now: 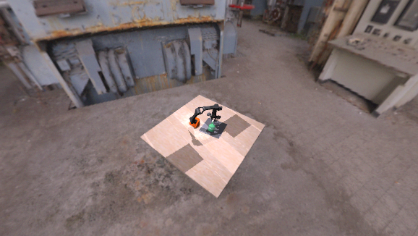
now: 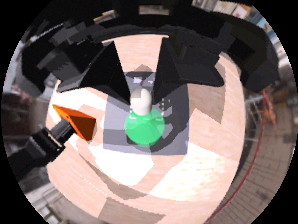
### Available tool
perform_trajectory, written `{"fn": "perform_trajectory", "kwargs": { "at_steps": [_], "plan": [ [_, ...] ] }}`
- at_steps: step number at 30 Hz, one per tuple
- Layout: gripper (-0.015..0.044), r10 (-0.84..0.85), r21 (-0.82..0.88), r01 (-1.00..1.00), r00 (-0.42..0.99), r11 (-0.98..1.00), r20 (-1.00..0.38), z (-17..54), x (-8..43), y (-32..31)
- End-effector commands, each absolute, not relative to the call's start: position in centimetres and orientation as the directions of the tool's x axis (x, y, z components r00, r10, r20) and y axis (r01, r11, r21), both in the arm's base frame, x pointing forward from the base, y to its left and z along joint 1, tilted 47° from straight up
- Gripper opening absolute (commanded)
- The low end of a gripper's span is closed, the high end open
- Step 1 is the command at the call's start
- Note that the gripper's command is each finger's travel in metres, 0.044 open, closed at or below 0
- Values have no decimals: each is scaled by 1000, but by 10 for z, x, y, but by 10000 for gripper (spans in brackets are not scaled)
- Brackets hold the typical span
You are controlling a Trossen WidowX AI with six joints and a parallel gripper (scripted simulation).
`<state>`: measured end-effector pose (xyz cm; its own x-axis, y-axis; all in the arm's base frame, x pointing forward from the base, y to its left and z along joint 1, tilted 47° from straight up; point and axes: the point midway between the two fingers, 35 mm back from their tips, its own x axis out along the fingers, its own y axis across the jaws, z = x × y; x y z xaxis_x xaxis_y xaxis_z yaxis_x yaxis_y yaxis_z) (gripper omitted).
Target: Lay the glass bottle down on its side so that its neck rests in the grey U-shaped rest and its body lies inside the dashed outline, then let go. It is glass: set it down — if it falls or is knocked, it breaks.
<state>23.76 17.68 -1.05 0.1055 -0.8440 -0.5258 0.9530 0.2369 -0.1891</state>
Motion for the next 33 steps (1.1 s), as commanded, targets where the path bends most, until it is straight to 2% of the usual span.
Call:
{"fn": "perform_trajectory", "kwargs": {
  "at_steps": [1, 33],
  "plan": [
    [121, -840, -186, 954, 102, 234, -532, -18, 235, 183],
    [121, -860, -211, 942, 126, 259, -494, -49, 227, 199]
  ]
}}
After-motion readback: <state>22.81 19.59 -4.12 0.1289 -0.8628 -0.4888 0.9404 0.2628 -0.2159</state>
